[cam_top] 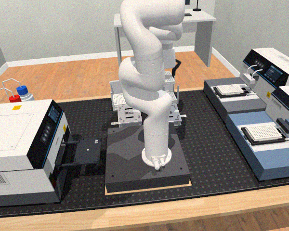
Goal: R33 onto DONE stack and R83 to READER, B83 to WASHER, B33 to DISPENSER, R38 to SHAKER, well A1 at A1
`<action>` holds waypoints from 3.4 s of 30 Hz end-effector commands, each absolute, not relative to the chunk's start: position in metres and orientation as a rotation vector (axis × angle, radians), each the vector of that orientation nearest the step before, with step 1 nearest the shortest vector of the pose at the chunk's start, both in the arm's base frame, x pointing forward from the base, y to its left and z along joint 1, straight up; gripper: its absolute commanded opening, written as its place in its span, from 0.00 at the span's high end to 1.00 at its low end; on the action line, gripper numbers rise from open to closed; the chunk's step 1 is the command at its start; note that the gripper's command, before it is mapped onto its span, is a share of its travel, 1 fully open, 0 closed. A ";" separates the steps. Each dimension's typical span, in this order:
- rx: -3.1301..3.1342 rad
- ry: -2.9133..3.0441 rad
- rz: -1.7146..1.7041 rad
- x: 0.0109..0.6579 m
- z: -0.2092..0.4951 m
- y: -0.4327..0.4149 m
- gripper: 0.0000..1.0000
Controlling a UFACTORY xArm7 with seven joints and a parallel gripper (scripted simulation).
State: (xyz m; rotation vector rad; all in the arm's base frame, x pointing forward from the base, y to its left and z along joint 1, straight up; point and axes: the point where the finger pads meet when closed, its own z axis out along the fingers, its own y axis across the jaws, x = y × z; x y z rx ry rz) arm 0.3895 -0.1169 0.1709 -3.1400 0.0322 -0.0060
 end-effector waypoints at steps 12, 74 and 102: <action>-3.142 0.026 -0.009 0.428 0.172 -0.139 1.00; -3.142 0.022 -0.010 0.511 0.164 -0.167 1.00; -3.142 0.022 -0.010 0.511 0.132 -0.167 1.00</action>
